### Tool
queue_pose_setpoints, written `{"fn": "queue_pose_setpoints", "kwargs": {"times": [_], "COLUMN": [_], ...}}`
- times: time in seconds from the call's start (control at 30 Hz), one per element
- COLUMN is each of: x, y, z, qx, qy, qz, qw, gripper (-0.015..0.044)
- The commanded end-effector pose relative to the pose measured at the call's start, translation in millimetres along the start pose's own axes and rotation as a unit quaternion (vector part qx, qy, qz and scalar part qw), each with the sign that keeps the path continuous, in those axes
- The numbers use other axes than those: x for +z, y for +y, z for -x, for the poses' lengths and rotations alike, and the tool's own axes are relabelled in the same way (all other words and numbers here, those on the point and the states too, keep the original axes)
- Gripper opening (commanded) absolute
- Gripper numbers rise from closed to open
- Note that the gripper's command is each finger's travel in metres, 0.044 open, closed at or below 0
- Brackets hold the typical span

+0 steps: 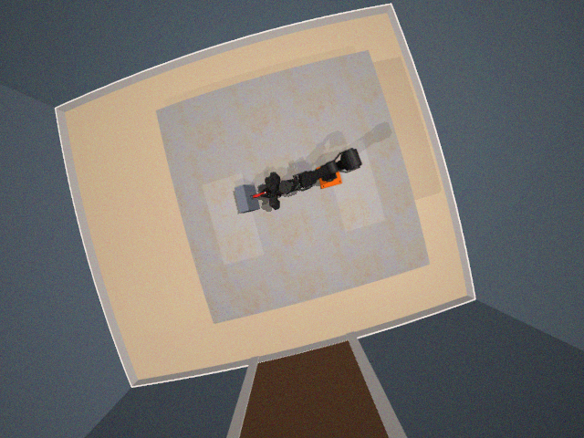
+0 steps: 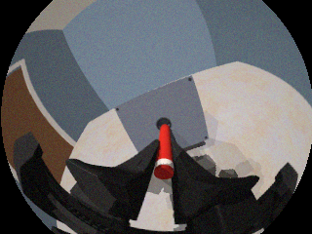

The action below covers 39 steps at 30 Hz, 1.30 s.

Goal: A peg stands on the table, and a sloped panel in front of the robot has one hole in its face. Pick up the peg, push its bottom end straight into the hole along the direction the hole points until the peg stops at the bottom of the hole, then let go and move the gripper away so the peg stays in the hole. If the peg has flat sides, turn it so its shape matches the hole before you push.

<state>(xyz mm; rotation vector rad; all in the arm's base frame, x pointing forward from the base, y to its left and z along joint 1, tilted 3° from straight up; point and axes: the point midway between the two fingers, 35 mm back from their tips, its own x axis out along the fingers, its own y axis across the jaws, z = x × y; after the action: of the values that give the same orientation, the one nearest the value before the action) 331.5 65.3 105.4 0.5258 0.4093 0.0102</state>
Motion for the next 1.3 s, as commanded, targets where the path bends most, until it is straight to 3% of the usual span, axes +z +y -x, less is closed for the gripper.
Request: {"fn": "queue_pose_setpoints", "kwargs": {"times": [0.0,1.27], "x": [0.6,4.3], "y": [0.6,3.4], "z": [0.2,-5.4], "qx": [0.001,0.001], "qy": [-0.001,-0.001], "qz": [0.000,0.000], "qw": [1.000,1.000], "gripper": [0.0000,0.0000]}}
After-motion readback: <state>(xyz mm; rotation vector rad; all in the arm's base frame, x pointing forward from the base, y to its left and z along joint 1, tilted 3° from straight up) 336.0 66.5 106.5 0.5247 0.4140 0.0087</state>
